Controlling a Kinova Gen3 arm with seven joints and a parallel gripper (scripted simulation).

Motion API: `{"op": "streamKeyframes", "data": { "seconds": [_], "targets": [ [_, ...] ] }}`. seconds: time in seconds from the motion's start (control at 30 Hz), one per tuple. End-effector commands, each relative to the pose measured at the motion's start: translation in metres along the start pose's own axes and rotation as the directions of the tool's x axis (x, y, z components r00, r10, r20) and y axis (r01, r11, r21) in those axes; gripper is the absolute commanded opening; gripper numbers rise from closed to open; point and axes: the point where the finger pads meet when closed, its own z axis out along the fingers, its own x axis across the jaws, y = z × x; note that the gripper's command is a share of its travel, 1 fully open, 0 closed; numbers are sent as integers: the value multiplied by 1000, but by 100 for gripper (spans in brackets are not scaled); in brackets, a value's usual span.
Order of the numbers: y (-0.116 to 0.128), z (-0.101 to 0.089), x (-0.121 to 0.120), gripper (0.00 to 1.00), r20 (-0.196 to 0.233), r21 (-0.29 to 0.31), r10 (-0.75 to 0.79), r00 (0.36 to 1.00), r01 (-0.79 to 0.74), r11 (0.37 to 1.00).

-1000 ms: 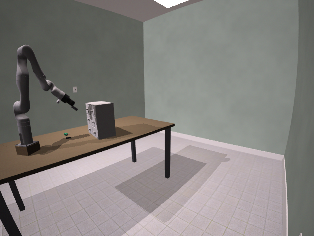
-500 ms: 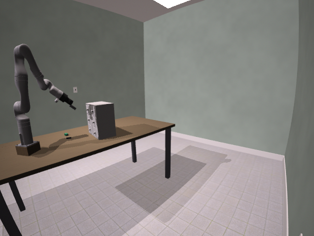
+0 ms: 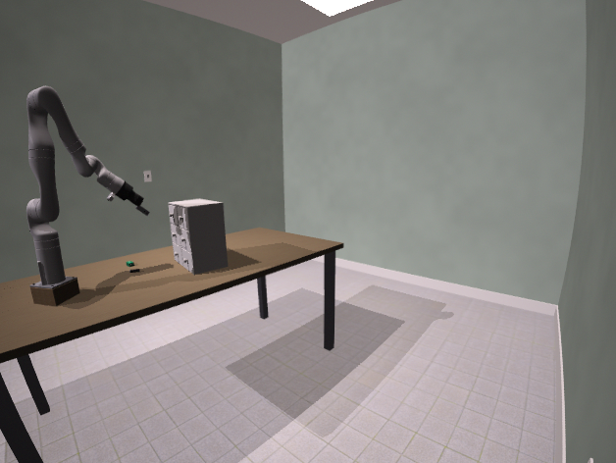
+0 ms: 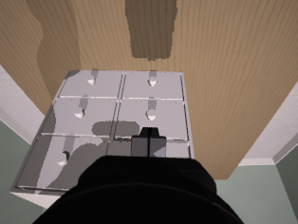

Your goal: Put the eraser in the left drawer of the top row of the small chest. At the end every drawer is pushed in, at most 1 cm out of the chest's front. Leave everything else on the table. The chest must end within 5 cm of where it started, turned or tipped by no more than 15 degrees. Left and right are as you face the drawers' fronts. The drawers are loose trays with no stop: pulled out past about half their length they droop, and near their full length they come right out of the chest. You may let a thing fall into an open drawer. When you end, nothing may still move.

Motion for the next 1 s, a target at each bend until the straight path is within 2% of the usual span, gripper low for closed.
{"op": "streamKeyframes", "data": {
  "seconds": [0.0, 0.97],
  "targets": [
    [1, 0, 0, 0, 0, -1, 1, 1000, -1, 1000],
    [1, -3, -1, 0, 4, 20, 0, 1000, 0, 1000]
  ]
}}
